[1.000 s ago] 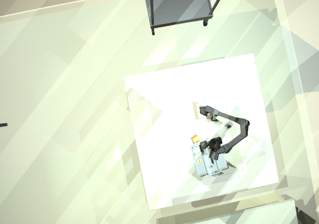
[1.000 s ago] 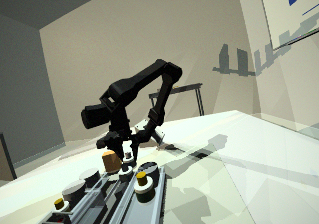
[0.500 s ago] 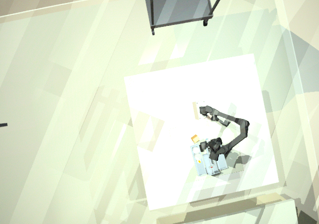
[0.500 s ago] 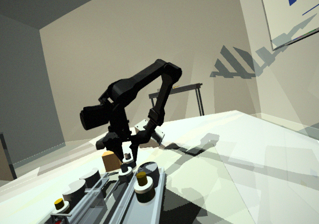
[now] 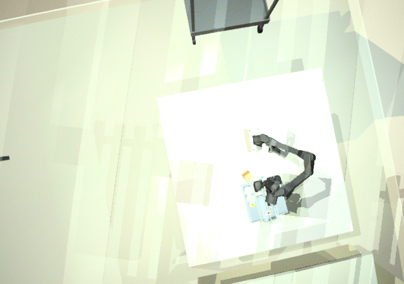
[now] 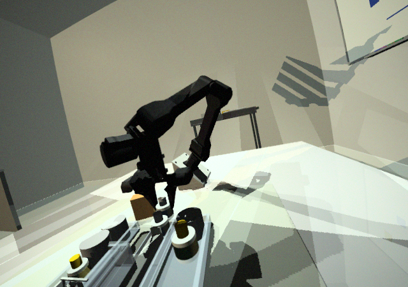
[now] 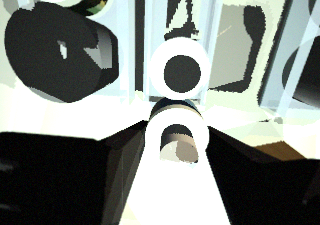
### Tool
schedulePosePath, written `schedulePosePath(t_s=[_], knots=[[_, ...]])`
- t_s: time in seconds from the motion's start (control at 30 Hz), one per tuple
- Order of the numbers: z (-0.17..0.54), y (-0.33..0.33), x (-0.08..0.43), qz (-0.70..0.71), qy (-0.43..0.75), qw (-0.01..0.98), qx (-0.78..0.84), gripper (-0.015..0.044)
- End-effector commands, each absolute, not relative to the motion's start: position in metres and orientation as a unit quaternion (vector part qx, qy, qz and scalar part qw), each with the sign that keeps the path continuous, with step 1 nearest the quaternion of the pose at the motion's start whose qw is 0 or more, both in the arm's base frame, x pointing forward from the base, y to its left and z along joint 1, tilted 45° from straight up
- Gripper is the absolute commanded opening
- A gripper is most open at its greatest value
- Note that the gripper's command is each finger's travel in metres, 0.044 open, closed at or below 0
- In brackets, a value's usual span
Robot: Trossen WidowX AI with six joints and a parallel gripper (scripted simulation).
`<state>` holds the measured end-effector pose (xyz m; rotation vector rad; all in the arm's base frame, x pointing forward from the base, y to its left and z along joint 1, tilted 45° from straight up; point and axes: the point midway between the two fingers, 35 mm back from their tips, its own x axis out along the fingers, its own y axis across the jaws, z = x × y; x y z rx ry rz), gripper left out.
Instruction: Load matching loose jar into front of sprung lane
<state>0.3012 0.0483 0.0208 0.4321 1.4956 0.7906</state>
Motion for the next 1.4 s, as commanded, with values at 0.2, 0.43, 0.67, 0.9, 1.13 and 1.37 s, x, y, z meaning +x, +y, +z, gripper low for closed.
schedulePosePath(t_s=[0.2,0.43,0.67,0.9,1.13,1.37], knots=[[0.024,0.05,0.311,0.349,0.648,0.65,0.19,0.0],[0.024,0.05,0.314,0.349,0.648,0.65,0.19,0.0],[0.025,0.051,0.317,0.349,0.648,0.65,0.19,0.0],[0.025,0.052,0.32,0.349,0.648,0.65,0.19,0.0],[0.026,0.052,0.323,0.349,0.648,0.65,0.19,0.0],[0.027,0.053,0.325,0.349,0.648,0.65,0.19,0.0]])
